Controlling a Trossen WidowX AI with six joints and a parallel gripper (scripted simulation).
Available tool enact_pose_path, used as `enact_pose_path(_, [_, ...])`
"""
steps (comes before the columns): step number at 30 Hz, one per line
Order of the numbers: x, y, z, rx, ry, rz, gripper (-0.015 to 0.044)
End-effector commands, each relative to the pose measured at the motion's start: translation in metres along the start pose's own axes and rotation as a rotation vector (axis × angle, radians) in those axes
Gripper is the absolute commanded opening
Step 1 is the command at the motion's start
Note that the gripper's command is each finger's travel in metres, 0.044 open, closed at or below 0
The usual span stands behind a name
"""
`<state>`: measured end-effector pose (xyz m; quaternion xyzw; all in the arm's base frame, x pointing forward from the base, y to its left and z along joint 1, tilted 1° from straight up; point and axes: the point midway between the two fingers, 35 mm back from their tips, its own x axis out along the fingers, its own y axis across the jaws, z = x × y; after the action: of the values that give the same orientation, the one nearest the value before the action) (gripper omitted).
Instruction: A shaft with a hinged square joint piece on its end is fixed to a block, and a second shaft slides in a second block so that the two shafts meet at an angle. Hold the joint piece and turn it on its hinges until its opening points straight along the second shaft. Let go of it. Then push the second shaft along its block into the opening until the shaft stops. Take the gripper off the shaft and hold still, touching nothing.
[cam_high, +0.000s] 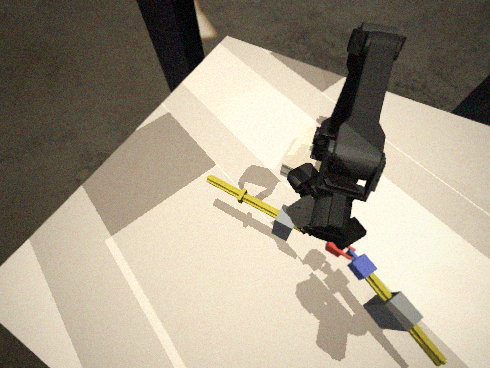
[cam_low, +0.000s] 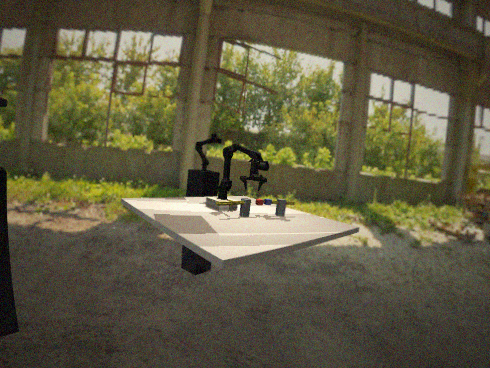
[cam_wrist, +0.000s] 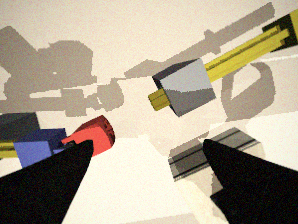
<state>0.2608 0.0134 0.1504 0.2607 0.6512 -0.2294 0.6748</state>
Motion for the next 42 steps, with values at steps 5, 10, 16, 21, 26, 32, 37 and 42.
enact_pose_path(5, [0.003, -0.001, 0.0, 0.266, 0.01, 0.02, 0.044])
enact_pose_path(10, [0.005, -0.001, 0.0, 0.422, 0.017, 0.026, 0.044])
enact_pose_path(16, [0.007, -0.001, 0.0, 0.609, 0.026, 0.033, 0.044])
enact_pose_path(21, [0.009, -0.002, 0.001, 0.764, 0.035, 0.038, 0.044])
enact_pose_path(26, [0.011, -0.002, 0.001, 0.92, 0.045, 0.041, 0.044])
enact_pose_path(32, [0.013, -0.003, 0.001, 1.102, 0.058, 0.044, 0.044])
enact_pose_path(37, [0.013, -0.003, 0.001, 1.123, 0.06, 0.044, 0.044])
enact_pose_path(42, [0.02, -0.002, 0.002, 1.122, 0.06, 0.044, 0.044])
